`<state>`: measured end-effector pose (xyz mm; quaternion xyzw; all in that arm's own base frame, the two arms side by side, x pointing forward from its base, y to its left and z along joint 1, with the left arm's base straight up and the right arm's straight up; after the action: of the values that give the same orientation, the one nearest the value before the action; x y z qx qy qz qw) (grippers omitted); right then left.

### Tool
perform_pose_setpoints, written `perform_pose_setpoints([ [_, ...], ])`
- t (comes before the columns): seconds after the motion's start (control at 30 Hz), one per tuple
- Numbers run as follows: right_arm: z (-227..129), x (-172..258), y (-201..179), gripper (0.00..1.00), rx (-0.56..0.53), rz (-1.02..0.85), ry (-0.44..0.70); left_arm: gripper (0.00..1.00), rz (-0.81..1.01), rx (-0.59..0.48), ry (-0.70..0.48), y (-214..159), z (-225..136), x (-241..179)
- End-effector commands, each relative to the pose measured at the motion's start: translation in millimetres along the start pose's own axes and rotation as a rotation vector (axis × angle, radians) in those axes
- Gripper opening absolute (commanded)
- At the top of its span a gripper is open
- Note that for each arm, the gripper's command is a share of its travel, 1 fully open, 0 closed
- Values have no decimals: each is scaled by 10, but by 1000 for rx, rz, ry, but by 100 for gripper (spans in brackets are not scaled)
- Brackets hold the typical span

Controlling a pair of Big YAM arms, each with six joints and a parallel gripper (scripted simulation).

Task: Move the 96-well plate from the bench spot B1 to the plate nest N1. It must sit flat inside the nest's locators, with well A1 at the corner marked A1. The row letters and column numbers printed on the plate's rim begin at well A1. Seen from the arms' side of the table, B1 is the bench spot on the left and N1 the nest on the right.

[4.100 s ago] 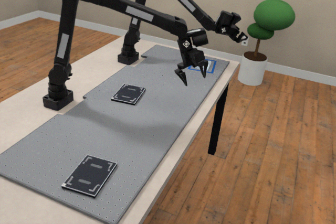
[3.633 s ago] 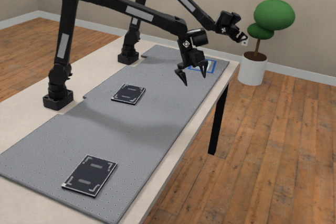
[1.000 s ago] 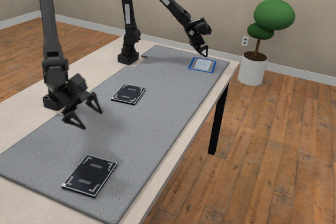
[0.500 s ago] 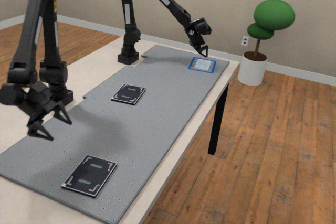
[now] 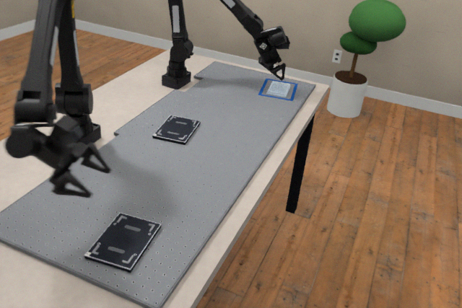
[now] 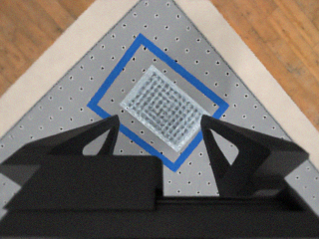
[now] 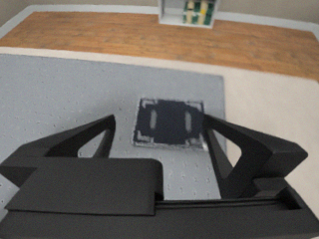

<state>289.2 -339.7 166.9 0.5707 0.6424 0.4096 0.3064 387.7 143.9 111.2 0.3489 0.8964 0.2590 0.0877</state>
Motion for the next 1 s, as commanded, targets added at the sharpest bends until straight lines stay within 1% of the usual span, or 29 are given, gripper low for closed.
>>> perform_pose_setpoints([
  [0.0, 643, -3, 592, 100, -1, -100, 122, 100, -119, -14, -9, 370, -76, -127],
  [0.17, 1246, 298, 1004, 100, 3, -166, 244, 100, -180, 25, 8, 386, -48, -126],
  [0.33, 1813, 741, 1315, 100, 14, -219, 367, 100, -239, 64, 25, 398, -21, -135],
  [0.4, 1813, 741, 1315, 100, 14, -219, 367, 100, -239, 64, 25, 398, -21, -135],
  [0.43, 1939, 835, 1455, 100, 7, -244, 389, 100, -249, 72, 27, 397, -18, -144],
  [0.6, 2488, 1455, 1798, 100, 10, -310, 515, 100, -313, 112, 46, 415, 15, -136],
  [0.63, 2581, 1596, 1791, 100, 20, -312, 543, 100, -326, 120, 50, 419, 22, -134],
  [0.77, 2871, 2049, 1963, 100, 22, -351, 619, 100, -377, 154, 65, 431, 48, -133],
  [0.9, 3154, 2603, 2124, 100, 25, -395, 704, 100, -418, 182, 76, 439, 69, -139],
  [0.97, 3154, 2603, 2124, 100, 25, -395, 704, 100, -418, 182, 76, 439, 69, -139],
])
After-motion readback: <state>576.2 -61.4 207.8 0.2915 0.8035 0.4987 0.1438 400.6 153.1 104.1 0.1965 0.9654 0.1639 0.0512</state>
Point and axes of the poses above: on each arm, the point where the finger pads meet when closed, its own z axis out along the fingers, its own x axis across the jaws, y = z × x, the point moved 6 cm from there along -z, back along the fingers, and after that the axes turned 3 degrees about z, right-handed, at the moved point
